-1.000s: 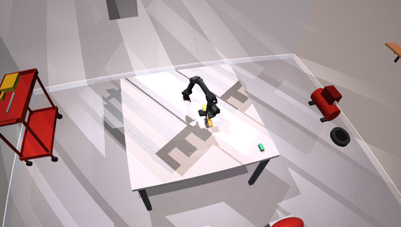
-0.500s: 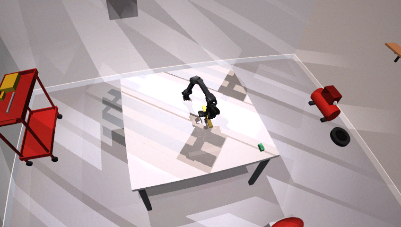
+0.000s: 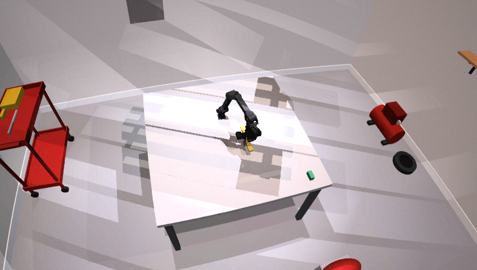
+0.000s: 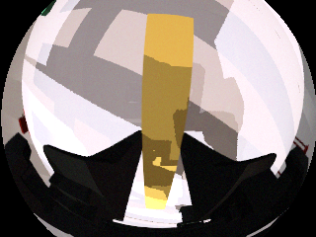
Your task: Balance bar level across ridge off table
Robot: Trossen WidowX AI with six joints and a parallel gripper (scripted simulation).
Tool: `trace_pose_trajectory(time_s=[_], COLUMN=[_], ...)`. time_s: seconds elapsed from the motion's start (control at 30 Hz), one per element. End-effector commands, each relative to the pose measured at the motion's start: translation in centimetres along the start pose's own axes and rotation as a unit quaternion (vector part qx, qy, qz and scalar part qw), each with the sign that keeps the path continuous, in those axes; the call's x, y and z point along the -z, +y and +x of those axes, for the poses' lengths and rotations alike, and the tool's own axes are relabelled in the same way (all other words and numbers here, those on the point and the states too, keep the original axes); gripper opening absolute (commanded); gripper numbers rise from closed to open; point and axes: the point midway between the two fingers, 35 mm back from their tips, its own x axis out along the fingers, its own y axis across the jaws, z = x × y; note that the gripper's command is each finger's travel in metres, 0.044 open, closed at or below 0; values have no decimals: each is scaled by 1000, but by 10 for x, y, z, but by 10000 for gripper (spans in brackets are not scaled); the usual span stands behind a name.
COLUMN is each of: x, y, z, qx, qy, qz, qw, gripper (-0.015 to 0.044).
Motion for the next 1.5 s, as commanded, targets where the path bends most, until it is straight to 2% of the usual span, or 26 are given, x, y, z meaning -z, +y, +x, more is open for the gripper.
trace_pose_trajectory(time_s=[0.0, 1.47], x=[0, 0], y=[1, 1], z=[1, 5], qx=[-1, -1], qy=[1, 1], qz=[-2, -2], qw=[1000, 1000], gripper=[0, 0])
